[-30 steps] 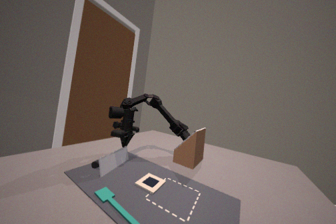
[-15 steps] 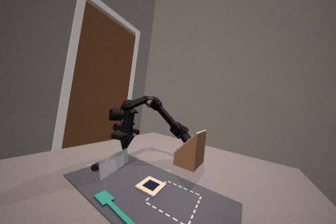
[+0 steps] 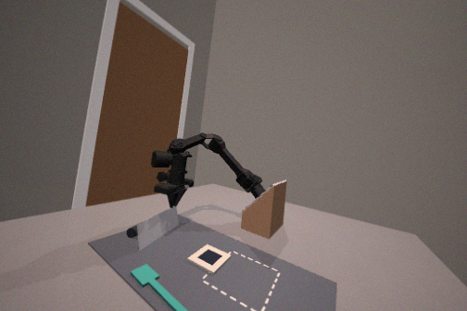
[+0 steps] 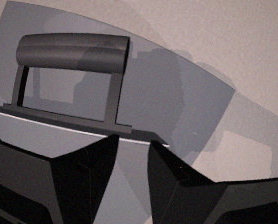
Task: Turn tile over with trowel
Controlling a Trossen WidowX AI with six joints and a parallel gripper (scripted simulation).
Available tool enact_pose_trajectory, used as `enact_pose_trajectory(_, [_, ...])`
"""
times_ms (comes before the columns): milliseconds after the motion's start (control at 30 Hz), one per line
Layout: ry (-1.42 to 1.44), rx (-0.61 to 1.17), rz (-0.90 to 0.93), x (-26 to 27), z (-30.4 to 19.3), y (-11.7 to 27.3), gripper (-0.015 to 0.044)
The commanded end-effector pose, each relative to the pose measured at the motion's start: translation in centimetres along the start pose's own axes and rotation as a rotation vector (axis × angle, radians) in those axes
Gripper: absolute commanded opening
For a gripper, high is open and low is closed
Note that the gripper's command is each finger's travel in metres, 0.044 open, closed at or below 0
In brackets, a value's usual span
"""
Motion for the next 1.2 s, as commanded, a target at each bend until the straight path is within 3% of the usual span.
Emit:
enact_pose_trajectory(0, [0.006, 0.005, -0.005, -0.1, -0.1, -0.2, 0.0100])
enact_pose_trajectory(567, [0.000, 0.000, 0.000, 0.0, -0.1, 0.0, 0.0100])
enact_pose_trajectory(1167, [0.007, 0.007, -0.005, 0.1, -4.3, -0.2, 0.0100])
Point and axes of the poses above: the point midway between the two fingers, 35 mm back from their tips, its own y axis back along the fingers, its own x axis across the jaws, z = x × y, the point moved 2 cm from there along y, back along the fingers, and after that the axes turned 3 degrees about y, right-handed, at the moved point
